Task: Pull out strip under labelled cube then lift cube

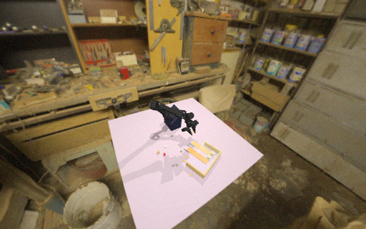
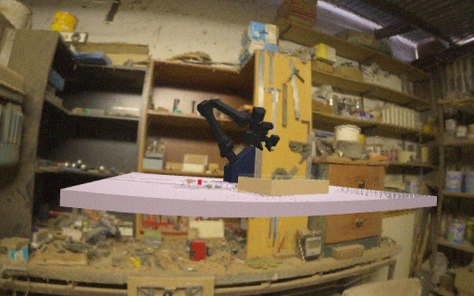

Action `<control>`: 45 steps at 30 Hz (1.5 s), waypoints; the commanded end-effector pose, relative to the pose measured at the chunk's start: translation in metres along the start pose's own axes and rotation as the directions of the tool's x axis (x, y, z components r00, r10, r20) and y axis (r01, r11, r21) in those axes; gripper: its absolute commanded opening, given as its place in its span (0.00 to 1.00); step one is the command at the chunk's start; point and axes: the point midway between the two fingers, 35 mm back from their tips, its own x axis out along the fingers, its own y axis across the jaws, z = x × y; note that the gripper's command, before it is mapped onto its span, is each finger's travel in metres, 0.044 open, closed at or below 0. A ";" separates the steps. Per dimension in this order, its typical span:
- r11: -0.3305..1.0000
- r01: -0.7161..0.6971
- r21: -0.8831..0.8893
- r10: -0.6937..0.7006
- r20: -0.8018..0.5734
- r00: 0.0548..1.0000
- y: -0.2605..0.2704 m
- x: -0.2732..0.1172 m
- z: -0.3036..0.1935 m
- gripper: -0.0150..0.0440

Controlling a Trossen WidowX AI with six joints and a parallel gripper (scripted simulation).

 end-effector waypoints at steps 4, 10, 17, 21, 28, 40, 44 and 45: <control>0.993 -0.091 -0.074 0.053 -0.405 0.913 0.035 0.051 -0.020 0.26; 0.987 -0.125 -0.103 0.027 -0.657 0.753 0.046 0.071 -0.046 0.25; 0.986 -0.127 -0.107 0.020 -0.683 0.730 0.047 0.073 -0.049 0.25; 0.986 -0.127 -0.106 0.020 -0.683 0.731 0.045 0.078 -0.043 0.25; 0.986 -0.127 -0.106 0.020 -0.683 0.731 0.044 0.079 -0.042 0.25; 0.986 -0.127 -0.106 0.021 -0.682 0.731 0.045 0.091 -0.052 0.25; 0.986 -0.127 -0.106 0.021 -0.682 0.731 0.045 0.096 -0.056 0.25; 0.986 -0.127 -0.106 0.021 -0.682 0.731 0.045 0.097 -0.057 0.25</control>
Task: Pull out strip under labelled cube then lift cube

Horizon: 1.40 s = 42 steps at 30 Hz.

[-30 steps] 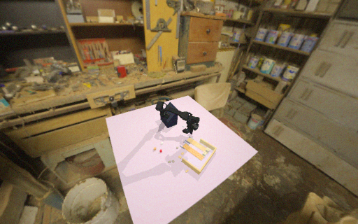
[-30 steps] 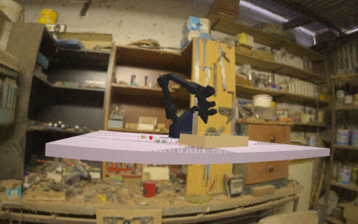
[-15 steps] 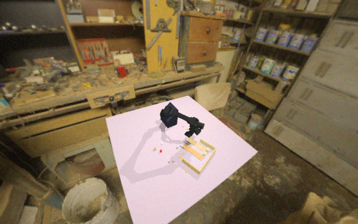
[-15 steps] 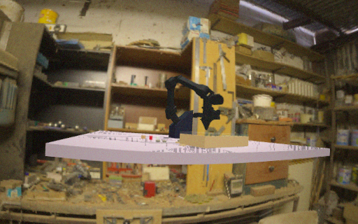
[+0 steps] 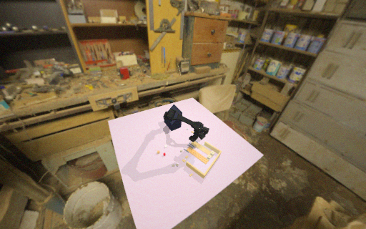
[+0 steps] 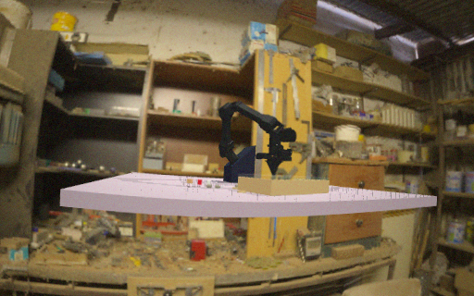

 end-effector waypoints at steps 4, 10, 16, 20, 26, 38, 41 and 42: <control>1.000 0.004 -0.008 -0.004 -0.003 1.000 0.001 0.014 0.000 0.25; 1.000 0.004 -0.008 -0.004 -0.003 1.000 0.001 0.024 -0.001 0.25; 1.000 0.005 -0.008 -0.005 -0.003 1.000 0.001 0.034 -0.002 0.25; 1.000 0.006 -0.008 -0.006 -0.003 1.000 0.001 0.040 -0.003 0.25; 1.000 0.007 -0.008 -0.007 -0.004 1.000 0.001 0.050 -0.005 0.25; 1.000 0.007 -0.008 -0.007 -0.004 1.000 0.000 0.054 -0.005 0.25; 1.000 0.007 -0.008 -0.007 -0.004 1.000 0.000 0.054 -0.005 0.25; 1.000 0.007 -0.008 -0.007 -0.004 1.000 0.000 0.054 -0.005 0.25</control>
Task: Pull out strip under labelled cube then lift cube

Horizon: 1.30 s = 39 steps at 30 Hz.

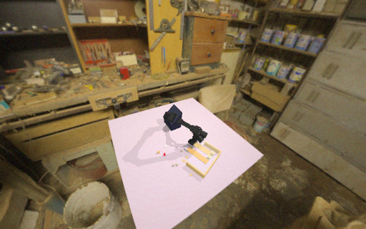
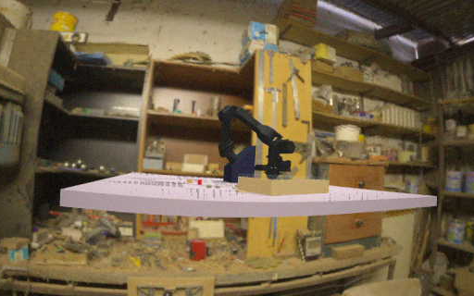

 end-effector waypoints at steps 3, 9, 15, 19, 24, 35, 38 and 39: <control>1.000 0.003 -0.005 -0.003 0.001 1.000 0.000 0.001 0.000 0.25; 1.000 0.003 -0.005 -0.003 0.001 1.000 0.000 0.001 0.000 0.25; 1.000 0.003 -0.005 -0.003 0.001 1.000 0.000 0.001 0.000 0.25; 1.000 0.003 -0.005 -0.003 0.001 1.000 0.000 0.002 0.000 0.25; 1.000 0.003 -0.005 -0.003 0.001 1.000 0.000 0.002 0.000 0.25; 1.000 0.003 -0.005 -0.003 0.001 1.000 0.000 0.003 0.000 0.25; 1.000 0.003 -0.005 -0.003 0.001 1.000 0.000 0.004 0.001 0.25; 1.000 0.003 -0.005 -0.003 0.001 1.000 0.000 0.004 0.001 0.25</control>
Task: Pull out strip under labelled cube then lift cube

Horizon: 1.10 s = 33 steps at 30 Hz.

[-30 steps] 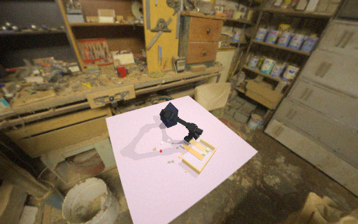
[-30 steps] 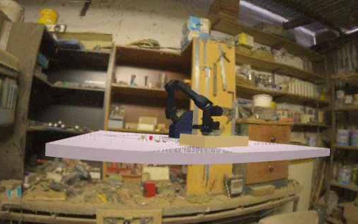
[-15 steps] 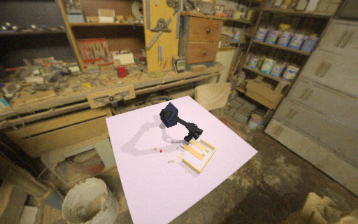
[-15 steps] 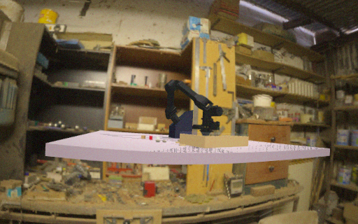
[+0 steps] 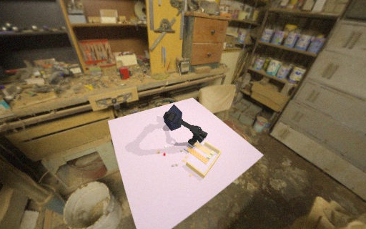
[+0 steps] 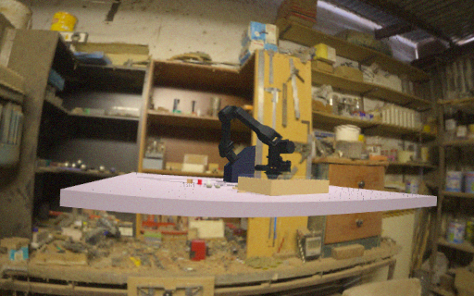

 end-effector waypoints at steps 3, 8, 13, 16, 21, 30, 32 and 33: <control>1.000 0.003 -0.001 -0.003 -0.001 1.000 -0.001 0.003 0.001 0.25; 1.000 0.003 -0.001 -0.003 -0.002 1.000 0.000 0.003 -0.004 0.25; 1.000 0.003 -0.002 -0.003 -0.002 1.000 0.000 0.003 -0.012 0.25; 1.000 0.003 -0.002 -0.003 -0.002 1.000 0.000 0.003 -0.017 0.25; 1.000 0.003 -0.002 -0.003 -0.003 1.000 0.000 0.004 -0.025 0.25; 1.000 0.003 -0.003 -0.003 -0.003 1.000 0.001 0.004 -0.038 0.25; 1.000 0.003 -0.003 -0.003 -0.003 1.000 0.001 0.004 -0.041 0.25; 1.000 0.003 -0.003 -0.003 -0.003 1.000 0.001 0.004 -0.043 0.25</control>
